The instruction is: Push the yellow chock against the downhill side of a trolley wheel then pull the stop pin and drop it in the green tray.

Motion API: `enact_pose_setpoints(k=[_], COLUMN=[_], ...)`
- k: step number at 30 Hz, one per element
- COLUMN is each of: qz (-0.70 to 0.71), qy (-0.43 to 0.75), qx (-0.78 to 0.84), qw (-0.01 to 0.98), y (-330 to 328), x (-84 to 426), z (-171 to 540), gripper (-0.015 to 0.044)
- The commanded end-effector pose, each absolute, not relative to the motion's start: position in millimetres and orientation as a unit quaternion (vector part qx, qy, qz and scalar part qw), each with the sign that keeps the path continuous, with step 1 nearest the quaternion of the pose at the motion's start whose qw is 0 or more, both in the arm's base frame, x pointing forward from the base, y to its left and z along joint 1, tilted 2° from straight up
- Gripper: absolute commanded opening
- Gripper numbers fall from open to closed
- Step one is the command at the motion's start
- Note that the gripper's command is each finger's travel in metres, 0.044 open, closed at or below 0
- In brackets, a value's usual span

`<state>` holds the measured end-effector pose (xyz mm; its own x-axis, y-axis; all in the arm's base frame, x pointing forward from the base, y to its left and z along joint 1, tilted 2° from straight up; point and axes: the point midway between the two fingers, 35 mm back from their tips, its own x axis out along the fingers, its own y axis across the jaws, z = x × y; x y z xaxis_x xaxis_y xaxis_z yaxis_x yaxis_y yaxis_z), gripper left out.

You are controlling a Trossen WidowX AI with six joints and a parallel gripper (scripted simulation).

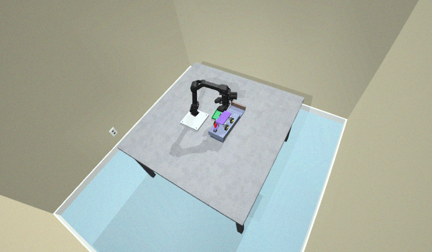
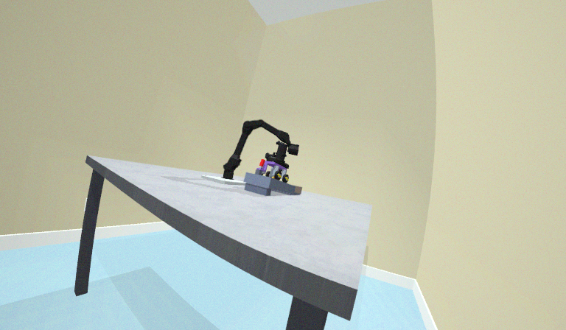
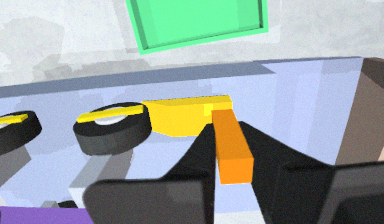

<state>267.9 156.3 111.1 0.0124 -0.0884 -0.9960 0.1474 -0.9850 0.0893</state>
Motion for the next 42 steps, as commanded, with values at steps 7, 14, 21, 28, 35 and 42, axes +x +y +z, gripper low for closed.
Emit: enact_pose_setpoints(k=[7, 14, 21, 28, 35, 42], qz=[-0.702, -0.702, -0.702, -0.704, -0.677, -0.665], qy=[0.02, 0.02, 0.02, 0.022, 0.018, -0.096], qx=[0.707, 0.707, 0.706, 0.704, 0.733, 0.74], qw=[0.083, 0.087, 0.087, 0.089, 0.073, -0.023], y=[156, 158, 160, 161, 148, 116], x=[268, 267, 266, 265, 273, 292], z=[111, 132, 154, 162, 181, 188], gripper=[0.019, 0.019, 0.019, 0.0216, 0.019, 0.019])
